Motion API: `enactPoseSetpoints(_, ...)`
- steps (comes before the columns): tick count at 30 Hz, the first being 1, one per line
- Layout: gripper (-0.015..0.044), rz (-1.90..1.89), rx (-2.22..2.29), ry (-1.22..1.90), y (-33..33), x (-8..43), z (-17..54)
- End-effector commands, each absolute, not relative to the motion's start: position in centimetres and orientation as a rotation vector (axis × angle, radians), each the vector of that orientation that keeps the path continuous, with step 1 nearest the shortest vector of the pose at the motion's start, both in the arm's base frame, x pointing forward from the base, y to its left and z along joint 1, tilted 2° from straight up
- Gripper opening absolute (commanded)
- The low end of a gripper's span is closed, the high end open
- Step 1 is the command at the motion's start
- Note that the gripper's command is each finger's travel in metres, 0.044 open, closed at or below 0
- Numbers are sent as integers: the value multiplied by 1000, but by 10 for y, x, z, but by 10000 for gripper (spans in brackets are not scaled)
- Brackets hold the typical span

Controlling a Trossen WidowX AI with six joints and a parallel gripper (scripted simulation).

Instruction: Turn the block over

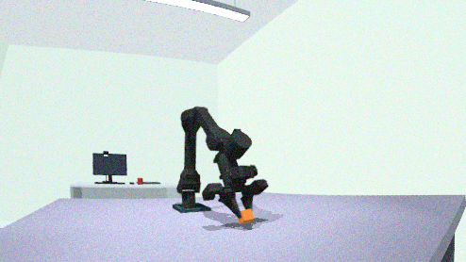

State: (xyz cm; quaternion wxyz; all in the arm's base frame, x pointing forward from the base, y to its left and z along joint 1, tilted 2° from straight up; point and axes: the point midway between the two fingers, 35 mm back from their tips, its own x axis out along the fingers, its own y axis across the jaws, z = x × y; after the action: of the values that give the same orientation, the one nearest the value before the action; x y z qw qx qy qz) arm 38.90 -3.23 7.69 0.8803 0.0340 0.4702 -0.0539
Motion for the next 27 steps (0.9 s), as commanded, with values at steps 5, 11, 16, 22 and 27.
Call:
enactPoseSetpoints(5, 0, -120, 64, 875, -33, 396, 64)
enactPoseSetpoints(11, 0, -122, 57, 778, -34, 401, 55)
enactPoseSetpoints(16, 0, -124, 51, 697, -34, 401, 50)
enactPoseSetpoints(22, 0, -126, 45, 600, -33, 398, 47)
enactPoseSetpoints(27, 0, -128, 41, 519, -33, 393, 47)
